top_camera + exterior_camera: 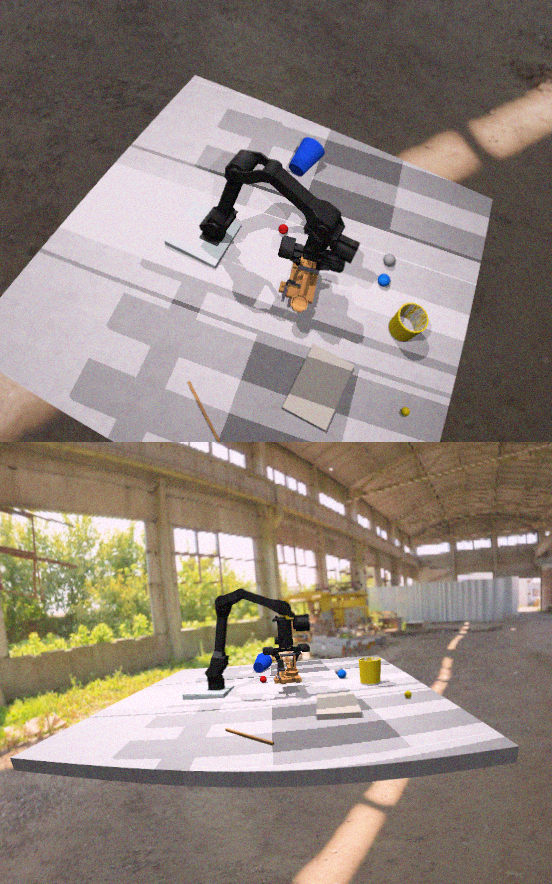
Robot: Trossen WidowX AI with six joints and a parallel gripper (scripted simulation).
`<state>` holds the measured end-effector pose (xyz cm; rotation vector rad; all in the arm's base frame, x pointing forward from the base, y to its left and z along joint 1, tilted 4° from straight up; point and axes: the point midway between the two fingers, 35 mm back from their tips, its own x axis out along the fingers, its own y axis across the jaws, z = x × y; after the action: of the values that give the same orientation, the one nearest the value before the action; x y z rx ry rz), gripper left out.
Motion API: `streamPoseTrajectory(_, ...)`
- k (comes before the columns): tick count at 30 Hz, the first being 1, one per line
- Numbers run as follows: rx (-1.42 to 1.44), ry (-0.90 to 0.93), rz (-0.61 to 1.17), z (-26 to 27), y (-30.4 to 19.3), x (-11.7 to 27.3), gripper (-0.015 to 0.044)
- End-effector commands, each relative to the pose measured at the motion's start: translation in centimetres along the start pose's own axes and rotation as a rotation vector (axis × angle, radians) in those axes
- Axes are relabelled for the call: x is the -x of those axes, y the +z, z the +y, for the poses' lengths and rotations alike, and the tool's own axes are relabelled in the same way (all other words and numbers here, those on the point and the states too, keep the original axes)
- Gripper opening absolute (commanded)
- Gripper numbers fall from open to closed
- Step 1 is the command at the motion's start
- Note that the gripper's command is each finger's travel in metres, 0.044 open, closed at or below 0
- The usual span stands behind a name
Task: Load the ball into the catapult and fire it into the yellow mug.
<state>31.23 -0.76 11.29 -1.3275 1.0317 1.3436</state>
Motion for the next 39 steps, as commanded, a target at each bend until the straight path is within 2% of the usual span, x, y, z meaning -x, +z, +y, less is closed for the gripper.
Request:
streamPoseTrajectory(1, -0.129, -0.017, 0.003, -1.1, 0.9, 0.5, 0.0)
streamPoseTrajectory(4, -0.208, -0.018, 0.001, -1.9, 1.6, 0.4, 0.0)
streamPoseTrajectory(14, -0.215, -0.018, 0.001, -2.2, 1.6, 0.2, 0.0)
streamPoseTrajectory(39, -0.215, -0.018, 0.001, -2.4, 1.6, -3.9, 0.0)
